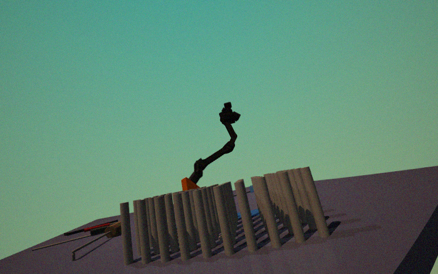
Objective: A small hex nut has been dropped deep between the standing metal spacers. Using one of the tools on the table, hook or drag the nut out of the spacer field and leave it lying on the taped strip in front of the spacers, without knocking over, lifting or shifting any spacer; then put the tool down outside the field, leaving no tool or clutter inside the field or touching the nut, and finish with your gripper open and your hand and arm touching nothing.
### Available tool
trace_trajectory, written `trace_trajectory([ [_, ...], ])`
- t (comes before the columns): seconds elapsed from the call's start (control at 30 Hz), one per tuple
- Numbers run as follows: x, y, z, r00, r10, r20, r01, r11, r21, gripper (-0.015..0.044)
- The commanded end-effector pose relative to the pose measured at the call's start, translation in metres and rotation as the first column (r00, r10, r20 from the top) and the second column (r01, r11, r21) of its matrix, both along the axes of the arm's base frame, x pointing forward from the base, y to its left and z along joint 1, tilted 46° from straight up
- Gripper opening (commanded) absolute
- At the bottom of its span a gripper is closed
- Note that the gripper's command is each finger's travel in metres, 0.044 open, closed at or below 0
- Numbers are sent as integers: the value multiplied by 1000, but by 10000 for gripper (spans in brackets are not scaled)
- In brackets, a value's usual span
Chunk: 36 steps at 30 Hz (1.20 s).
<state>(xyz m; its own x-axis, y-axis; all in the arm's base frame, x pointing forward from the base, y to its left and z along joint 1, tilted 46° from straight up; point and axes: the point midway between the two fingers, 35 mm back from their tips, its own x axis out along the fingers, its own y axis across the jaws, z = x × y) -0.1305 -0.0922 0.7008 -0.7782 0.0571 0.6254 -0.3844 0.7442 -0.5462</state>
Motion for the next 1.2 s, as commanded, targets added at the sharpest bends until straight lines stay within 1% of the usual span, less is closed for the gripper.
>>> trace_trajectory([
  [0.0, 14, -54, -10, 998, 37, -46, -27, 980, 199, 440],
  [0.17, 43, -113, -26, 987, 107, -124, -48, 913, 405, 440],
  [0.33, 85, -166, -49, 957, 192, -218, -32, 815, 579, 440],
  [0.5, 137, -209, -77, 901, 290, -322, 28, 702, 711, 440],
  [0.63, 185, -235, -105, 830, 378, -409, 105, 616, 781, 440],
  [0.77, 239, -255, -138, 726, 471, -501, 211, 540, 815, 440],
  [0.9, 294, -264, -174, 593, 558, -581, 327, 493, 807, 440],
  [0.97, 319, -262, -189, 524, 589, -616, 380, 486, 787, 440],
  [1.07, 345, -258, -204, 447, 614, -651, 432, 489, 758, 440],
  [1.17, 382, -251, -231, 322, 649, -689, 502, 500, 706, 440],
])
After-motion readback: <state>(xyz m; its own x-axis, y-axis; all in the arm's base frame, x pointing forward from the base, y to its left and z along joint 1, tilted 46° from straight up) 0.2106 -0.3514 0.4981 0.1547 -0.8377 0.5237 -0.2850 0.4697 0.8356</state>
